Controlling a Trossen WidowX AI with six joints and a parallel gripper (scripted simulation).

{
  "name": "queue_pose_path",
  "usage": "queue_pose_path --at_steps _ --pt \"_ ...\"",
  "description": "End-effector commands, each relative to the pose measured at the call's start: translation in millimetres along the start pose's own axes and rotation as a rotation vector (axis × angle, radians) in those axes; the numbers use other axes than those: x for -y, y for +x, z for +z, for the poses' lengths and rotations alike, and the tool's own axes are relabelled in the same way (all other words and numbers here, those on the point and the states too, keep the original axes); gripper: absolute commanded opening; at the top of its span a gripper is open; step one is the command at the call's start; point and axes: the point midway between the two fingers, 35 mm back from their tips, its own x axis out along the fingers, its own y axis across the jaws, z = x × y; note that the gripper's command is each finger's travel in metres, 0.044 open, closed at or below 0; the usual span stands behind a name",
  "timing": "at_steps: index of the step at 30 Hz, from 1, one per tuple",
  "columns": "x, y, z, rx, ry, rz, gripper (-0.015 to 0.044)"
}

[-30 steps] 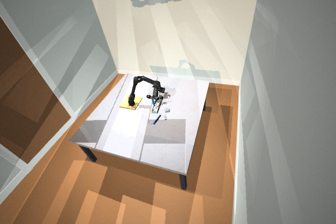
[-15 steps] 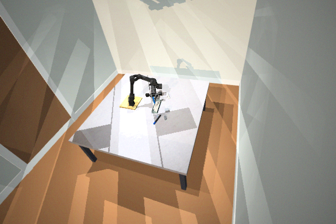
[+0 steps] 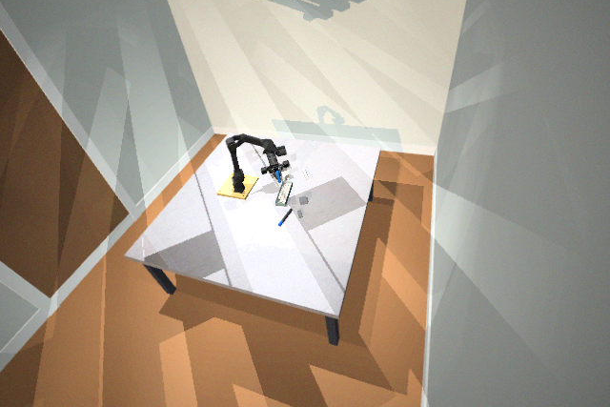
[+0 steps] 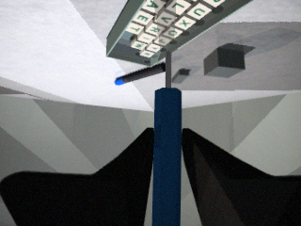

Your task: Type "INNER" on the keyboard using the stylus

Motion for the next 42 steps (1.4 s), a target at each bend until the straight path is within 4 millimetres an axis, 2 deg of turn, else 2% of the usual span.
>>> queue_pose_path --at_steps 1,13,18,27,30,42 --pt "-2.7 -0.1 0.8 -0.006 -0.016 -0.006 0.0000" --pt "-2.8 8.3 15.7 -0.006 -0.016 -0.006 0.0000" --pt "-3.3 16.4 29.5 -0.006 -0.016 -0.006 0.0000" --pt "-3.3 16.8 30.3 -0.006 -0.016 -0.006 0.0000" --pt "-3.2 18.9 32.5 -0.006 -0.016 -0.006 0.0079" --pt "-3.2 19.5 33.4 -0.006 -0.016 -0.006 0.0081"
